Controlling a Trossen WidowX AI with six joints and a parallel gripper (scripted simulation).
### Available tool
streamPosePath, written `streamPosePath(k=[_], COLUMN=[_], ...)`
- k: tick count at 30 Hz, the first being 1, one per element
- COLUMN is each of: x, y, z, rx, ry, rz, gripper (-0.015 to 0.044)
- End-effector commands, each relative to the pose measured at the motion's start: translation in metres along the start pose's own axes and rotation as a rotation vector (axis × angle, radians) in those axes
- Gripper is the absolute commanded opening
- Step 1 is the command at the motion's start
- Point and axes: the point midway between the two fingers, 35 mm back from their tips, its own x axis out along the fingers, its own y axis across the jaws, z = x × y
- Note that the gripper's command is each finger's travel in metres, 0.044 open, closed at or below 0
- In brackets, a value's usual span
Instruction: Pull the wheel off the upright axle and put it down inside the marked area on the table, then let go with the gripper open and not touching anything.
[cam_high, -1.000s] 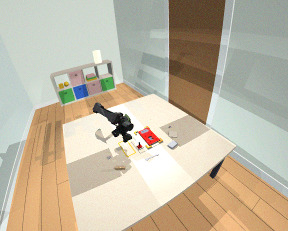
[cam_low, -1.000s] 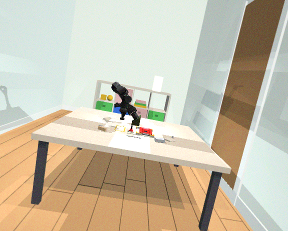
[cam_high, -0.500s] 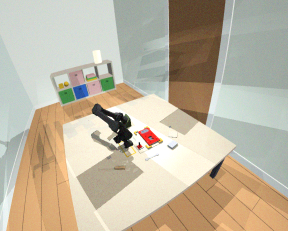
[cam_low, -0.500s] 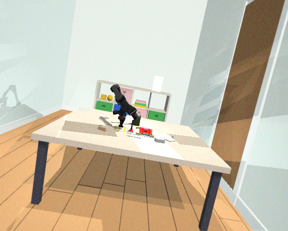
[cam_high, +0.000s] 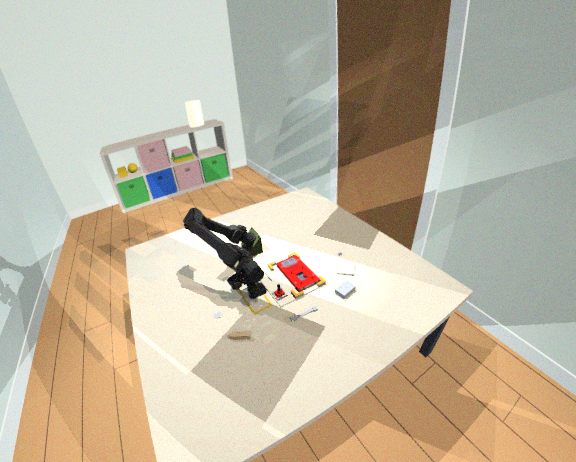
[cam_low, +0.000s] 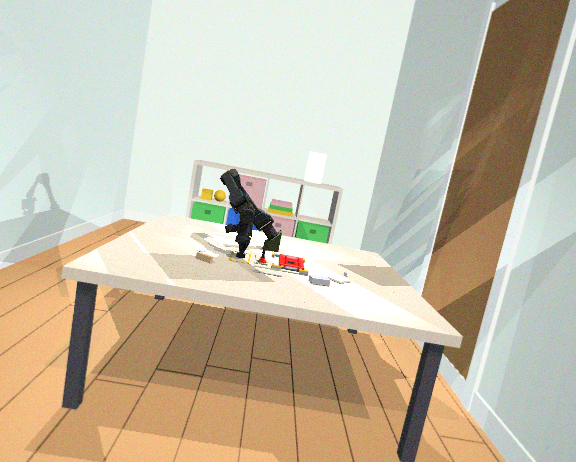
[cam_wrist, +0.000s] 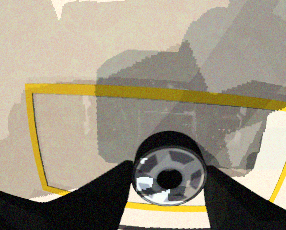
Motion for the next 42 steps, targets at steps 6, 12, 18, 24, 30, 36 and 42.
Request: streamPosePath(k=[6, 12, 18, 24, 30, 36, 42], x=[-0.034, -0.06, -0.09, -0.105, -0.105, -0.105, -0.105], y=[0.002, 0.0, -0.049, -0.08, -0.08, -0.08, -0.08], z=[-0.001, -0.001, -0.032, -0.039, -0.039, -0.039, -0.039], rx=[0.0, -0.002, -0.009, -0.007, -0.007, -0.007, -0.007], ry=[0.0, -0.004, 0.01, -0.001, -0.001, -0.001, -0.001], rz=[0.0, 0.001, 0.001, -0.004, -0.004, -0.004, -0.004], gripper=[0.03, 0.03, 0.044, 0.044, 0.044, 0.044, 0.044])
